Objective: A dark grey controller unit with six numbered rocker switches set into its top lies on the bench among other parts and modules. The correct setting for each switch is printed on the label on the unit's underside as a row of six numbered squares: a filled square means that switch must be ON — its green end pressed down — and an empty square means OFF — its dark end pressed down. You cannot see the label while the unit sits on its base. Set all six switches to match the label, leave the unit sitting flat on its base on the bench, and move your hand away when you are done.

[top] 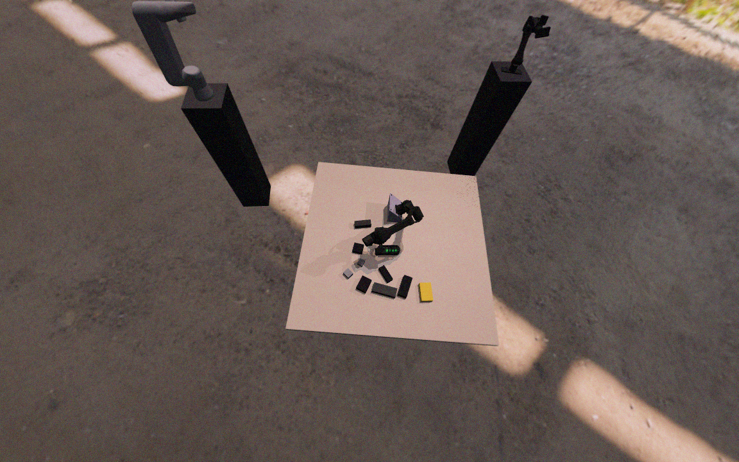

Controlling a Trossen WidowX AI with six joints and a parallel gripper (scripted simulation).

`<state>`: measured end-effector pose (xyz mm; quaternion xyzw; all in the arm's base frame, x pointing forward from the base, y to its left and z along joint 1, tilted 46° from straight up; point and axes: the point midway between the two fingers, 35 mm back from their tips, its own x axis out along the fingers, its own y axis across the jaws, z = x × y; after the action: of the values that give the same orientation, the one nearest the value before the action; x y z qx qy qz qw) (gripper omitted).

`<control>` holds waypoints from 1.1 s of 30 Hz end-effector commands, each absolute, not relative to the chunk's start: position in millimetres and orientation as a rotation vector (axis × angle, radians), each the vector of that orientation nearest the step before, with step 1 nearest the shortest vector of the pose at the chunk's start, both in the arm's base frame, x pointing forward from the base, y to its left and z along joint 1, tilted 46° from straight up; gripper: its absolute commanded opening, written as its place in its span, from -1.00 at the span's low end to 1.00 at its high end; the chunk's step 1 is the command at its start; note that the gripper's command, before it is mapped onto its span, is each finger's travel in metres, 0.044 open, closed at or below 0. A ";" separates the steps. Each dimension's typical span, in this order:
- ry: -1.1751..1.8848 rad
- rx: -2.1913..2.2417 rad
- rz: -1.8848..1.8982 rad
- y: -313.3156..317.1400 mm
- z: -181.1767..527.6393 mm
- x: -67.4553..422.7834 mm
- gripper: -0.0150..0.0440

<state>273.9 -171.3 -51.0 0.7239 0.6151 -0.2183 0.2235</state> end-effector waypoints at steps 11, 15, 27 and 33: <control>1.690 2.005 -0.573 -156.9 -60.5 276.4 1.00; 1.690 2.005 -0.572 -152.4 -65.3 277.7 1.00; 1.690 2.004 -0.571 -138.7 -79.2 280.9 1.00; 1.691 2.004 -0.570 -131.7 -85.9 282.0 1.00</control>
<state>281.9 -138.5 -81.1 0.7265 0.6125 -0.2076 0.2320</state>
